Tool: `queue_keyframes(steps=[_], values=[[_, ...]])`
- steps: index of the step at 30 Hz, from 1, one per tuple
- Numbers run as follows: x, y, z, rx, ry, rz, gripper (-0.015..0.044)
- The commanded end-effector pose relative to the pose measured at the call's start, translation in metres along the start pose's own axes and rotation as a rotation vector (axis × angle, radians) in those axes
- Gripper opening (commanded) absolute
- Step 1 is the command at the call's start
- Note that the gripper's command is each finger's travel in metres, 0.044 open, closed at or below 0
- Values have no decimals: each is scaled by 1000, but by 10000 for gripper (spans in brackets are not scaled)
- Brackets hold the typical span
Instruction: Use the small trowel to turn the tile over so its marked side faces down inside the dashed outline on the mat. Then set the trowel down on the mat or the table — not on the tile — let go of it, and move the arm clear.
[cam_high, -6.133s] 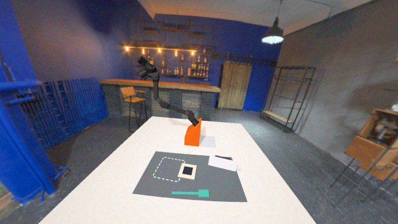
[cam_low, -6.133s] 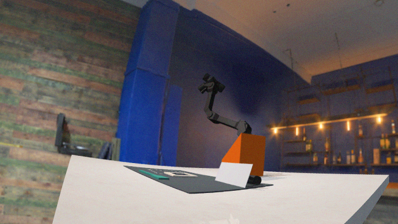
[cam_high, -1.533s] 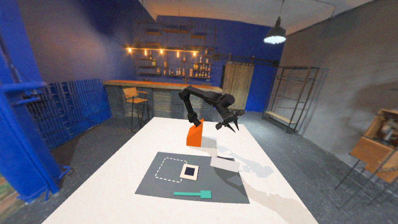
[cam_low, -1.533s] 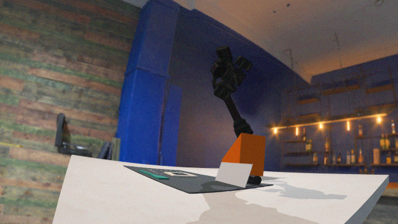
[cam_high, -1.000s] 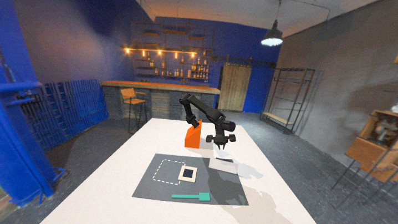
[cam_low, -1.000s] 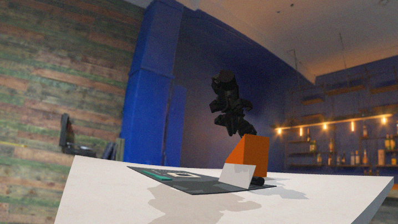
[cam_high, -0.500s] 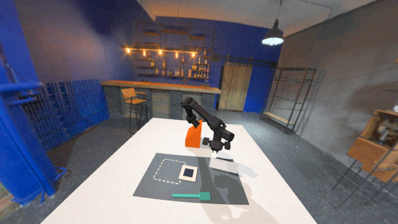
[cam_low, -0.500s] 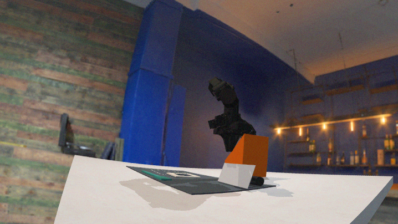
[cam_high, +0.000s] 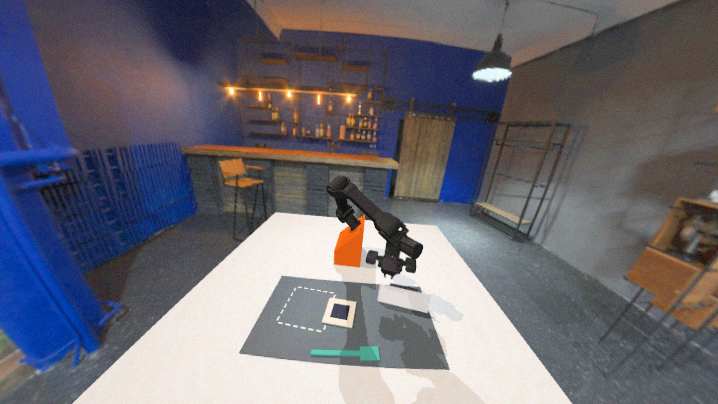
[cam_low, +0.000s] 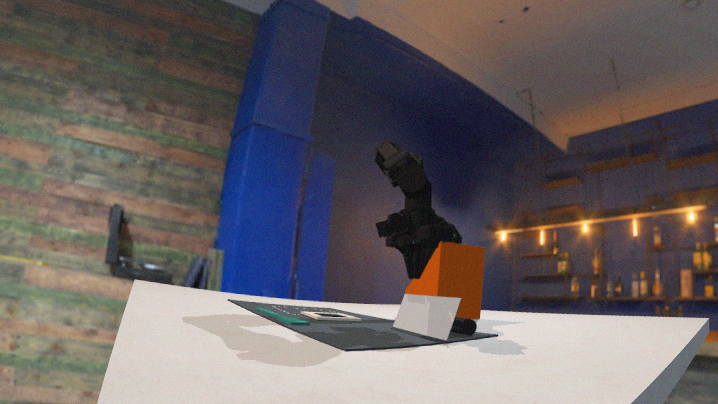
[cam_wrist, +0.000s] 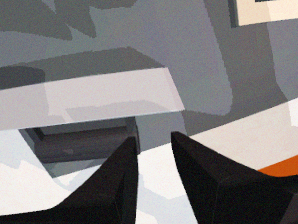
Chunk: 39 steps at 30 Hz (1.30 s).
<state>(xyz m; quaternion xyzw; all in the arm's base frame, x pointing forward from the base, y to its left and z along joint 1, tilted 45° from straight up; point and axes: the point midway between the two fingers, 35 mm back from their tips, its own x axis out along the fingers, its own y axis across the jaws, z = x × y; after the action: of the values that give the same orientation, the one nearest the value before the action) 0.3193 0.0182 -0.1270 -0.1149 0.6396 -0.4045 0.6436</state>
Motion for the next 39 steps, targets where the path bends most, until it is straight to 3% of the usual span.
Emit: queue_keyframes(steps=[1,39], values=[[7,0,-1,-8,-1,-8,100],[36,2,8,-7,-1,-14,100]])
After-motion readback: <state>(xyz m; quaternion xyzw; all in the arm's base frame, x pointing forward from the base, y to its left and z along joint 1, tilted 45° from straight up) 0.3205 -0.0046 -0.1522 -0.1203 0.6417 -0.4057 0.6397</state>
